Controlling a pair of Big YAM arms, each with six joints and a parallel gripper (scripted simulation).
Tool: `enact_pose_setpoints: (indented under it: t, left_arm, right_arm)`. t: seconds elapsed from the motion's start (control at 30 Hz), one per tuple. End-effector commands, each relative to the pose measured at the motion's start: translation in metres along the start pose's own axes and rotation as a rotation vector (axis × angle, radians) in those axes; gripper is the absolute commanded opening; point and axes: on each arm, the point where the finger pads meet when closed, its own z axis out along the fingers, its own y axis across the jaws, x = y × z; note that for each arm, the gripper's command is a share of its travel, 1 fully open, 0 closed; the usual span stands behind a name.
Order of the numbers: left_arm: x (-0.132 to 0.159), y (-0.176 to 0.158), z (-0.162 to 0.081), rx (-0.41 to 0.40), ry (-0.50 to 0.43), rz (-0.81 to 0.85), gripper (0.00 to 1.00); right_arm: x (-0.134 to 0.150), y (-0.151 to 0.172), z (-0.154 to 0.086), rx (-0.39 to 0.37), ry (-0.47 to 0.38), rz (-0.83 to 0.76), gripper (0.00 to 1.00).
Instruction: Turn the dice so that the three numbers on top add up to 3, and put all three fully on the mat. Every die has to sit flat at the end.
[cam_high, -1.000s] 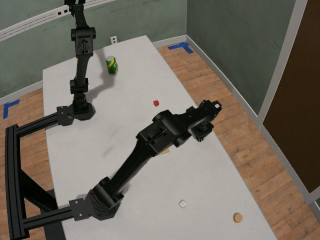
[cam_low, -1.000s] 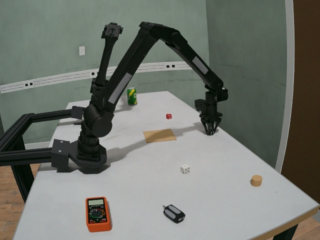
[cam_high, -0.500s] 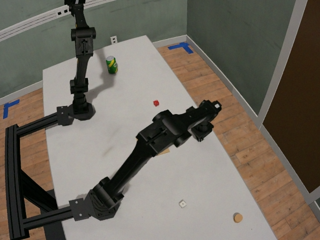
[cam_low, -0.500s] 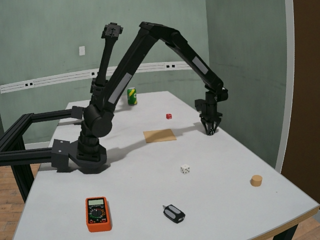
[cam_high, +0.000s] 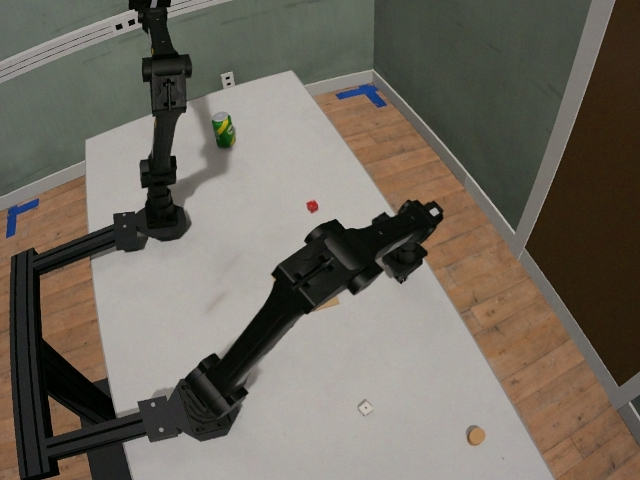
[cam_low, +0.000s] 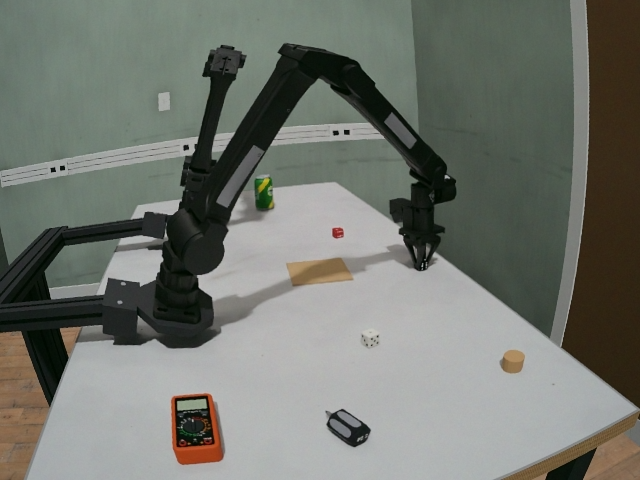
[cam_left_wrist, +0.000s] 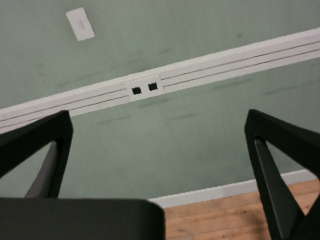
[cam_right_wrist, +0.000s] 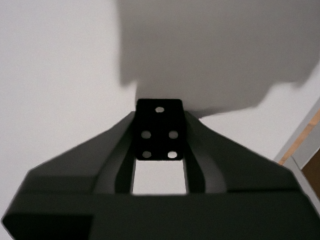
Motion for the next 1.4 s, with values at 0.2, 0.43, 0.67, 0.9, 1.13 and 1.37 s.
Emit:
enact_pose_setpoints:
  t: [0.2,0.43,0.67,0.9,1.13,1.37]
  left_arm:
    - [-0.005,0.006,-0.005,-0.016,-0.004,0.017,1.0]
    - [-0.005,0.006,-0.005,-0.016,-0.004,0.017,1.0]
    - [-0.005,0.006,-0.005,-0.016,-0.004,0.017,1.0]
    - [-0.005,0.006,-0.005,-0.016,-0.004,0.017,1.0]
    - [-0.005,0.006,-0.005,-0.016,-0.004,0.017,1.0]
    - [-0.005,0.006,-0.005,-0.016,-0.004,0.017,1.0]
  right_arm:
    - [0.006,-0.002,0.011,-0.001,-0.001,0.008,0.2]
    - [0.006,-0.002,0.011,-0.001,-0.001,0.008,0.2]
    - [0.006,-0.002,0.011,-0.001,-0.001,0.008,0.2]
    - [0.006,-0.002,0.011,-0.001,-0.001,0.008,0.2]
    - [0.002,-0.024,-0.04,0.063,-0.012,0.022,0.2]
    - [-0.001,-0.024,-0.085,0.073,-0.012,0.018,0.2]
